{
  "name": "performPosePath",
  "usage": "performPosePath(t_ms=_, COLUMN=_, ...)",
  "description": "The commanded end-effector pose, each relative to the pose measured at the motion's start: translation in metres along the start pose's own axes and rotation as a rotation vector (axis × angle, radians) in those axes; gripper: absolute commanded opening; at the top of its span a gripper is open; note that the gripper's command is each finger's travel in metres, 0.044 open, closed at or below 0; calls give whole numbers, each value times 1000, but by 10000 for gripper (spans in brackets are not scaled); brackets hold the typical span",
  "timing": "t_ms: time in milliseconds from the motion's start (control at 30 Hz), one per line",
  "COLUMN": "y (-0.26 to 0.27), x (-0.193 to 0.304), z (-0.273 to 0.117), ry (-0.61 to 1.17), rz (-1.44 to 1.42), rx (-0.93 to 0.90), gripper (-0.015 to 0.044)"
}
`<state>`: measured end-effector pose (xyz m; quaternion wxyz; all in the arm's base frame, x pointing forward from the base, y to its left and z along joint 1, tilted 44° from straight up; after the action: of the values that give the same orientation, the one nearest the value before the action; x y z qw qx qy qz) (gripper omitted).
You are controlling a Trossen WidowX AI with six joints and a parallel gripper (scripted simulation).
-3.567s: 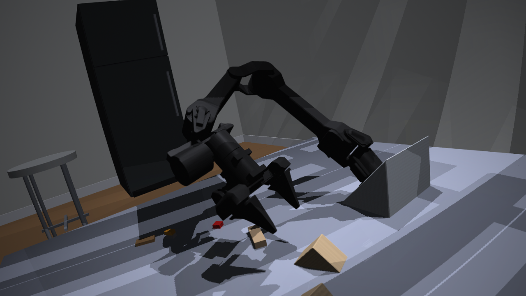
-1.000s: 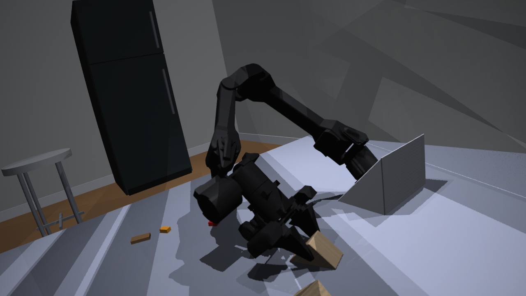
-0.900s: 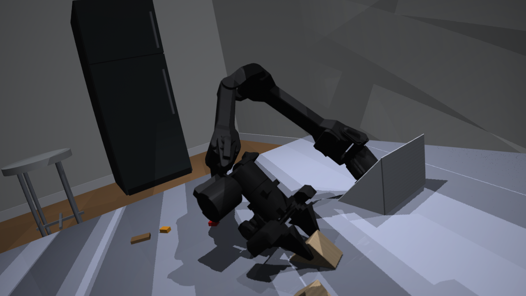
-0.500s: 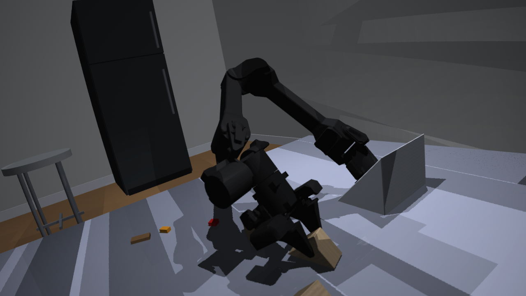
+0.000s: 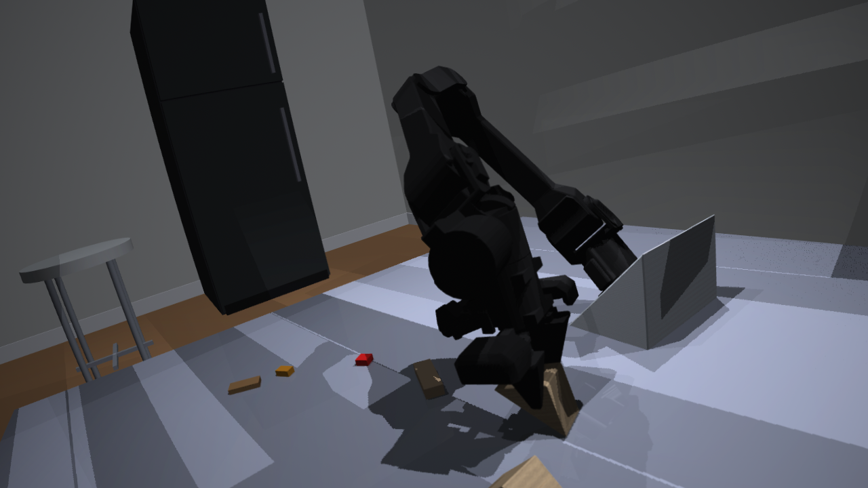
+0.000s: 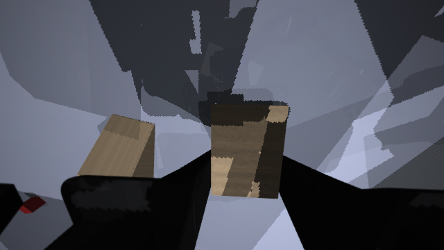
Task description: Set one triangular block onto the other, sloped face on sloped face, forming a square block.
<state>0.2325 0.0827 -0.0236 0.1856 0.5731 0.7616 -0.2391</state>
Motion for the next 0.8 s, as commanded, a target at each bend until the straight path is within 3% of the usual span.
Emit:
performPosePath(t_ms=0, y=-1, x=10, z=-4, ry=-106, rz=5, rx=-36, gripper=0)
performPosePath(t_ms=767, y=-14, x=65, z=5, ry=-689, rz=9, rx=-173, gripper=0)
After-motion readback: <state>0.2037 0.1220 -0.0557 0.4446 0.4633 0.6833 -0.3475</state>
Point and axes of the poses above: the point midway between the two fingers, 35 mm back from their tips, its own z axis out along the fingers, its own y axis across the jaws, x = y × z, the point moved 2 cm from there along -z, back along the fingers, and after that the axes turned 13 degrees about z, right-handed, at the moved point
